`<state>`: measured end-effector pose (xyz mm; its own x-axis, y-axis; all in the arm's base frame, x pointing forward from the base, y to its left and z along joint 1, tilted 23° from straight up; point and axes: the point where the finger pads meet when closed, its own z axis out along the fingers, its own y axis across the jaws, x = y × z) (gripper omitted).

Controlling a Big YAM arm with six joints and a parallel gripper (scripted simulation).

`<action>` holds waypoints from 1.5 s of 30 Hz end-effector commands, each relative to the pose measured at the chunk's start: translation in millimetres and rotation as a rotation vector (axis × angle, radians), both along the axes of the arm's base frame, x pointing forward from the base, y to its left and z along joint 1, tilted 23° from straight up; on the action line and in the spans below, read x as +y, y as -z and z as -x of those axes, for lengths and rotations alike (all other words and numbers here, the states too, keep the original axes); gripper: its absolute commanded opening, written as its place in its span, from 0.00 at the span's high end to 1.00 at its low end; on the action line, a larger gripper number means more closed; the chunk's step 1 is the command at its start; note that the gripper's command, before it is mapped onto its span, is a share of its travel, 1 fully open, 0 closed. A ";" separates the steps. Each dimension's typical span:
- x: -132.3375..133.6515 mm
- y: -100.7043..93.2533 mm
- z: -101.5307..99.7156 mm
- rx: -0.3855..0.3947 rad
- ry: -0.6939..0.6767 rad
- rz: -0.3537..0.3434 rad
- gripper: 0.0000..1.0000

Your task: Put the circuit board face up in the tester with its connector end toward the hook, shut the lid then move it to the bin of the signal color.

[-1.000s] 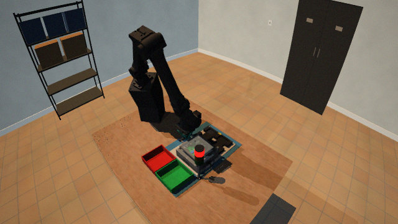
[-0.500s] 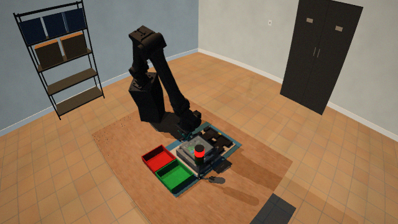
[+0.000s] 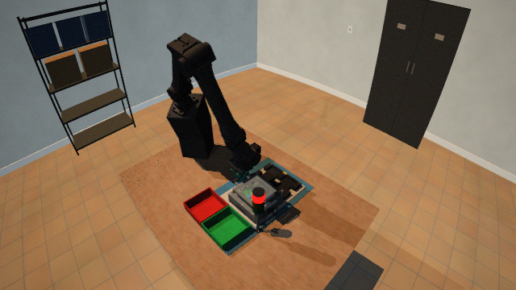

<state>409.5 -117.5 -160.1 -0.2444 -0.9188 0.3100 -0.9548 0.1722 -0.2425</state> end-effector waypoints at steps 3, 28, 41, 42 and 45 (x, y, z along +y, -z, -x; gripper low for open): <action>-6.3 -7.9 -6.0 -0.023 0.009 0.001 1.00; -5.8 -11.3 -6.9 -0.026 0.010 0.002 1.00; 2.9 -14.5 -3.1 -0.017 0.002 -0.001 1.00; 4.1 -15.1 -3.3 -0.017 0.001 -0.001 1.00; 8.6 -17.2 -4.1 -0.018 -0.006 -0.001 1.00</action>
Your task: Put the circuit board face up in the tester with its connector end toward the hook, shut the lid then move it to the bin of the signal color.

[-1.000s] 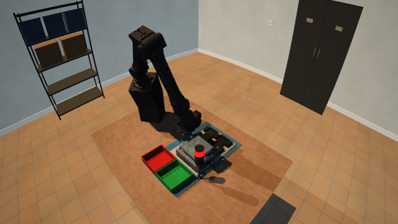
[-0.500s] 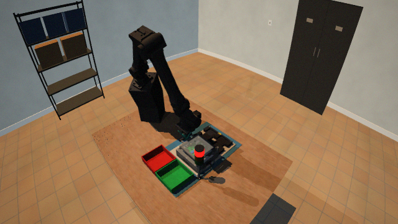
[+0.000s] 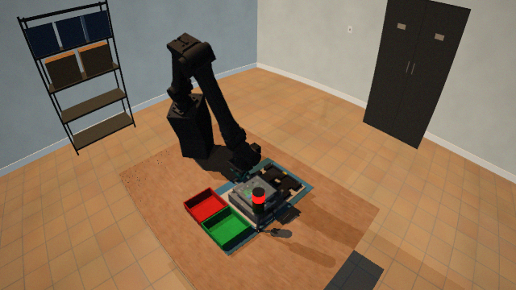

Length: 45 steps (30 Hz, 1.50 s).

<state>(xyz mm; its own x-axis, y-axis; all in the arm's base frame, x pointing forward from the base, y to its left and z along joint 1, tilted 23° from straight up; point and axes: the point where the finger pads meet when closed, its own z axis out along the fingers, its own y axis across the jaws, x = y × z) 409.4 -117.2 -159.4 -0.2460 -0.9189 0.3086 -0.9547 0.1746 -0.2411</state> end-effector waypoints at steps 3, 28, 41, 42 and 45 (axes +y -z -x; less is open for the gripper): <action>8.5 -17.5 -4.1 -0.019 -0.008 0.003 1.00; 20.5 -53.5 -4.2 -0.020 -0.008 0.002 1.00; 28.7 -93.5 -26.3 -0.049 -0.008 0.004 1.00; 29.6 -97.3 -27.8 -0.049 -0.008 0.004 1.00; 32.3 -109.1 -32.4 -0.051 -0.008 0.004 1.00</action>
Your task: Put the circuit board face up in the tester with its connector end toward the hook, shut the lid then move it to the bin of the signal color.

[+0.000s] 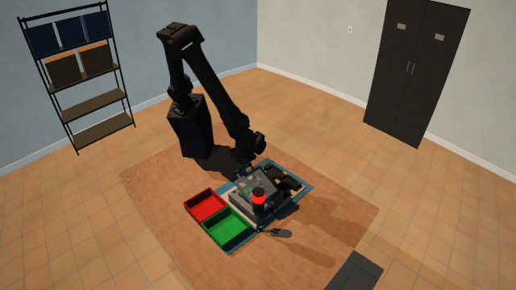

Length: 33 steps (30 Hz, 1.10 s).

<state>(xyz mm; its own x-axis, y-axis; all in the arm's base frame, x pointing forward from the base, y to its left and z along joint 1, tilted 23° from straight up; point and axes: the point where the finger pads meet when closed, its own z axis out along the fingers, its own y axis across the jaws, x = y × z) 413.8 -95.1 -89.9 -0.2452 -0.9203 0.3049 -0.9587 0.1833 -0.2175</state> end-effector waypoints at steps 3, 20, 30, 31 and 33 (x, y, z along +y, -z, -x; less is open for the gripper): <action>12.8 -51.9 -33.5 -0.077 -0.015 0.014 1.00; 21.4 -109.9 -72.2 -0.082 -0.029 0.016 1.00; 22.6 -131.5 -93.7 -0.084 -0.036 0.017 1.00; 22.6 -133.8 -96.4 -0.085 -0.036 0.017 1.00; 20.3 -137.5 -104.2 -0.109 -0.032 0.018 1.00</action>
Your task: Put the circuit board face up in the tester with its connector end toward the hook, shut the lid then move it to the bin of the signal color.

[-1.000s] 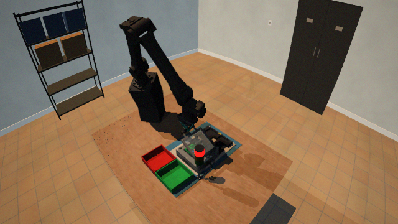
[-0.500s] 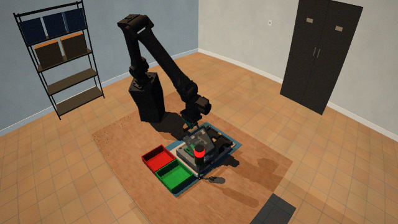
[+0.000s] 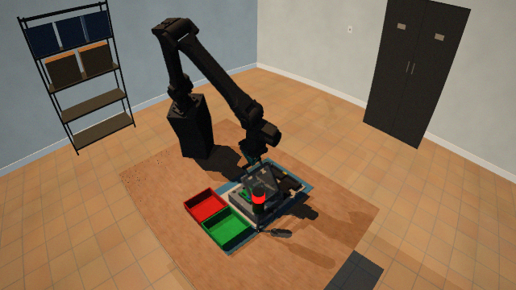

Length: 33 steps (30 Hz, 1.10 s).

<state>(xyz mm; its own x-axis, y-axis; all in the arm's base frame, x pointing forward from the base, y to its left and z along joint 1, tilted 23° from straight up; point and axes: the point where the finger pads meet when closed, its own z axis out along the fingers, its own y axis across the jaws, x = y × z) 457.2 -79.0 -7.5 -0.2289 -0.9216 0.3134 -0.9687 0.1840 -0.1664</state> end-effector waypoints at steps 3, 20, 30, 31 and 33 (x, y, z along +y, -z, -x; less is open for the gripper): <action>0.9 -40.6 -61.4 -0.109 -0.026 0.020 1.00; -11.3 -53.5 -83.4 -0.125 -0.006 0.022 1.00; -14.0 -62.2 -101.8 -0.126 -0.006 0.022 1.00; -14.3 -63.1 -103.9 -0.126 -0.006 0.022 1.00; -15.0 -64.6 -108.0 -0.127 -0.006 0.022 1.00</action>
